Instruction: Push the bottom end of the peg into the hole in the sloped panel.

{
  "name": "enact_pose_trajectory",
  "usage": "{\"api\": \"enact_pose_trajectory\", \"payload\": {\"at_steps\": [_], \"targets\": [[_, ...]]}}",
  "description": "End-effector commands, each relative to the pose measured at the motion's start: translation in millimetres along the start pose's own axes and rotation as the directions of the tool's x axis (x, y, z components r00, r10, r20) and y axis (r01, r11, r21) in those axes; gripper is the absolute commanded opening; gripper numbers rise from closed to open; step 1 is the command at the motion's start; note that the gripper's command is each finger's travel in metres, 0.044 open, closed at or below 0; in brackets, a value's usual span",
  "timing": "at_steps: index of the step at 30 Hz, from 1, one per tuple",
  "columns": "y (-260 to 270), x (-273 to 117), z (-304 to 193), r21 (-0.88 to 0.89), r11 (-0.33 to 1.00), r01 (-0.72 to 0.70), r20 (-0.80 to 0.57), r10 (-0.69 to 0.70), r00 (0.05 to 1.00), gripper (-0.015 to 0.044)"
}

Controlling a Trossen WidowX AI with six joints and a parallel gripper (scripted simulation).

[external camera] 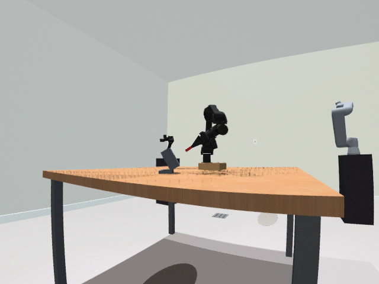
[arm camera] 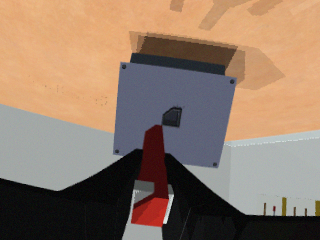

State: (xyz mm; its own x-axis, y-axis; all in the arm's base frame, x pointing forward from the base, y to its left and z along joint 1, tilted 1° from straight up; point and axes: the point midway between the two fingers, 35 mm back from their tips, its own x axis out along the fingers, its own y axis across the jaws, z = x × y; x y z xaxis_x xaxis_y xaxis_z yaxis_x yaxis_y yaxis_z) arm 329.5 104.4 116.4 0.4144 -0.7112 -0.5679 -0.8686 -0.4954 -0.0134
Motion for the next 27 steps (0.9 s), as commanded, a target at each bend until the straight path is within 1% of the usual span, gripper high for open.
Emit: {"api": "enact_pose_trajectory", "payload": {"at_steps": [1,7,27], "targets": [[-2,-5,2,-0.013,1.000,0.018,-0.023,-0.018,1.000,0.0000],[-4,-5,3,-0.021,0.999,0.030,-0.034,-0.030,0.999,0.0000],[-11,18,4,-0.037,0.998,0.057,-0.055,-0.059,0.997,0.0000]]}}
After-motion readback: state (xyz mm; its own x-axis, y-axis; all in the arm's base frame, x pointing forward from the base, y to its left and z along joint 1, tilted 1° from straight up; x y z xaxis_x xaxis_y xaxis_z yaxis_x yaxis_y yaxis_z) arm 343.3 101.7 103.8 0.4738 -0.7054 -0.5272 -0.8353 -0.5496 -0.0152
